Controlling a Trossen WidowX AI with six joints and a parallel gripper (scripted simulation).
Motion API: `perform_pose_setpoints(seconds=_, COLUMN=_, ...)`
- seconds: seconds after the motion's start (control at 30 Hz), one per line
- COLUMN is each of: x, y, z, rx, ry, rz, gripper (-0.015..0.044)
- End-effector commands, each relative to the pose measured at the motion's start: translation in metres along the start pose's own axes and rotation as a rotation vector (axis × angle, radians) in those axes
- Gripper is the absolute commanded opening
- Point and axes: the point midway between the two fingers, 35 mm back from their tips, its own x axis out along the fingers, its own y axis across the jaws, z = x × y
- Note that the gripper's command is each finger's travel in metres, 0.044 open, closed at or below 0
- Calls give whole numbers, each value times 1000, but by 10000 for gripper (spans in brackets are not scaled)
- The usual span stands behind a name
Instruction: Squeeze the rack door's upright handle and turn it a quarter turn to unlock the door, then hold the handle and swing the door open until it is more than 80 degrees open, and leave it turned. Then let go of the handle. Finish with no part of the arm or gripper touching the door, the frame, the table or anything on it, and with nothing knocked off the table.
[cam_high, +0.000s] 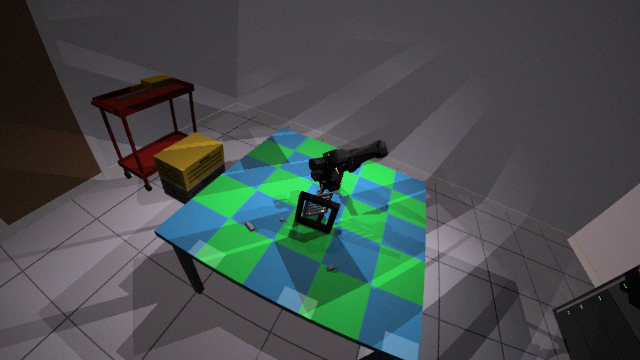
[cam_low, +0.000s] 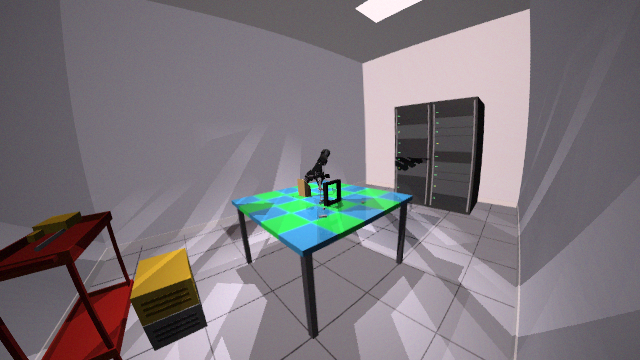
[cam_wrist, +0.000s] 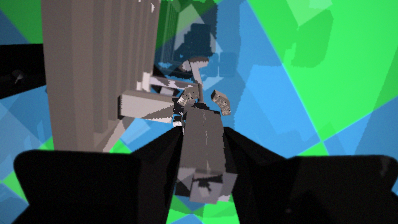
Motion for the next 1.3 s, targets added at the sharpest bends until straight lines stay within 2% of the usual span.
perform_pose_setpoints(seconds=0.0, x=1, y=-7, z=3, rx=-67, ry=-2, rz=1, gripper=13)
perform_pose_setpoints(seconds=1.27, x=0, y=-70, z=49, rx=-683, ry=-4, rz=-3, gripper=13)
